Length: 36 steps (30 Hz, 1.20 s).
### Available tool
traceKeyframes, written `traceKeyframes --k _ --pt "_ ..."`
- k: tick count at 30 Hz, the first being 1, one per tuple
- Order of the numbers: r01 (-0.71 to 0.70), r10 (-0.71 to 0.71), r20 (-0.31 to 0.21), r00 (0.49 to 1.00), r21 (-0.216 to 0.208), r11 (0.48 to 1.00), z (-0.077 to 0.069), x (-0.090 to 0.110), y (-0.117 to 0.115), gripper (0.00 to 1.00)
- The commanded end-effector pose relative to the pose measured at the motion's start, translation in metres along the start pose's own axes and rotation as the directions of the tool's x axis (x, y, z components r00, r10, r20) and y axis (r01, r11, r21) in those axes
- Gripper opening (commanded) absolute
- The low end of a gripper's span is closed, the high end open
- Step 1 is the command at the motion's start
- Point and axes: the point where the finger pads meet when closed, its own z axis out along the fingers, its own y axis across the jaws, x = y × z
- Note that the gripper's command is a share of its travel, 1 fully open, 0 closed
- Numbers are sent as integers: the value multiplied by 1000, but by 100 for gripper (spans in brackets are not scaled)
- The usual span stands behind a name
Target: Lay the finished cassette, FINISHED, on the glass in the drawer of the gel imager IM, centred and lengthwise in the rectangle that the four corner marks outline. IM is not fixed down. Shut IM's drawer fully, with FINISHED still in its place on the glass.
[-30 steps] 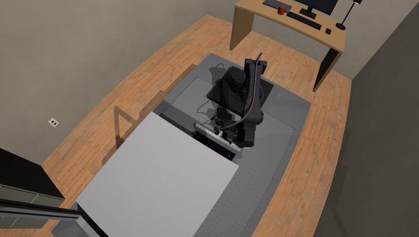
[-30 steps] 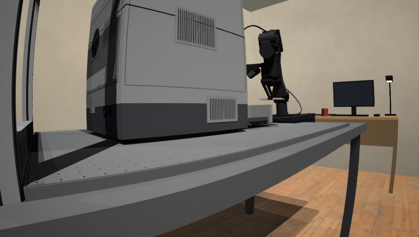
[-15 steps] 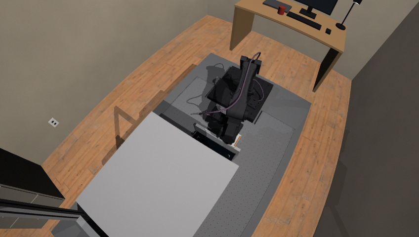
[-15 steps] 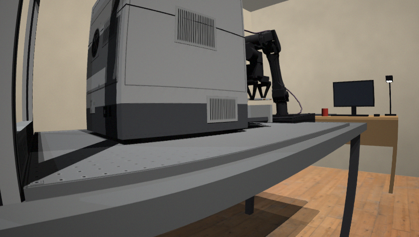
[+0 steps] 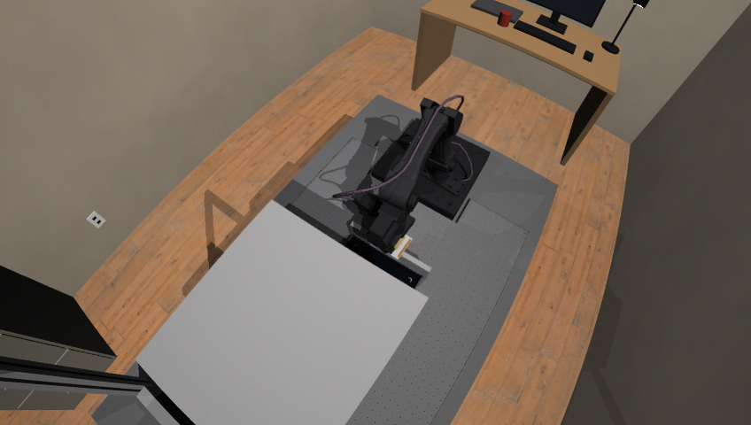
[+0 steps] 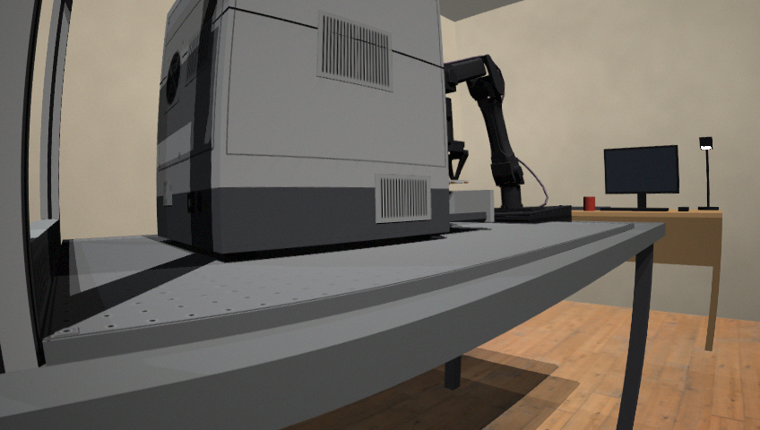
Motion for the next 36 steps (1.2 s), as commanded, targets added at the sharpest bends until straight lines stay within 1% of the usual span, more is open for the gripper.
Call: traceKeyframes --k 1,2,4,7,36 --pt "27 -27 -3 1000 -49 998 -19 -4 9 0" --pt "47 -47 -4 999 -50 998 -19 4 9 0" --pt "47 -47 -6 999 -49 998 -19 4 9 0" --pt "35 -35 -2 999 -49 998 -19 -1 9 0" --pt "34 -34 -2 999 -49 998 -19 -1 9 0"
